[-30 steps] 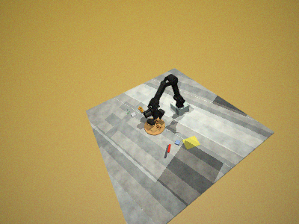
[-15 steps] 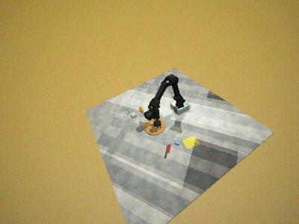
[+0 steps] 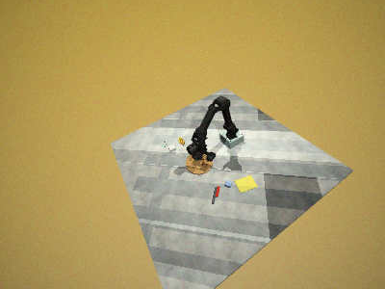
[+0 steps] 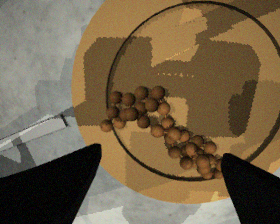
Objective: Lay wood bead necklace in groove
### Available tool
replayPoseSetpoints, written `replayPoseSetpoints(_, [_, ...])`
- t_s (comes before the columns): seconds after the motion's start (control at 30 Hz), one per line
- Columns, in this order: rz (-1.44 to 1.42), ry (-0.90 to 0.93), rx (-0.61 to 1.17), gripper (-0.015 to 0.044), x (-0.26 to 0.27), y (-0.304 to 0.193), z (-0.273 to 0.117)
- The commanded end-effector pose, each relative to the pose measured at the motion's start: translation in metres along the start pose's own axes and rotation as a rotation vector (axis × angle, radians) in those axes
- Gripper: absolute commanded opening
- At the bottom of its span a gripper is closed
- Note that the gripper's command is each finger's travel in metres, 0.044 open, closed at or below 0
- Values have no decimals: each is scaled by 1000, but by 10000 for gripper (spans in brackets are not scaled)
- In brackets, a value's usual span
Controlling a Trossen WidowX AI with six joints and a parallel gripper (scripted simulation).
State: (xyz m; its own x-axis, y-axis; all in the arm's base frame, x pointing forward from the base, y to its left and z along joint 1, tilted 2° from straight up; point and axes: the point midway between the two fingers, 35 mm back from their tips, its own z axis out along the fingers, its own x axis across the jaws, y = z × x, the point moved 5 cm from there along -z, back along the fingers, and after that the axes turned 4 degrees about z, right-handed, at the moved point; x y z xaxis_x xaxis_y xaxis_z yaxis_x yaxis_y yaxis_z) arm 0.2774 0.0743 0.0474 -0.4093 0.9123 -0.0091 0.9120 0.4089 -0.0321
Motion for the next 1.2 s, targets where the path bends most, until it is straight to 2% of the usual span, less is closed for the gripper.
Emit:
replayPoseSetpoints(0.0, [-895, -8, -15, 380, 14, 10, -12])
replayPoseSetpoints(0.1, [-1006, -9, -15, 380, 15, 11, -13])
replayPoseSetpoints(1.17, [-999, -15, -21, 380, 14, 13, -1])
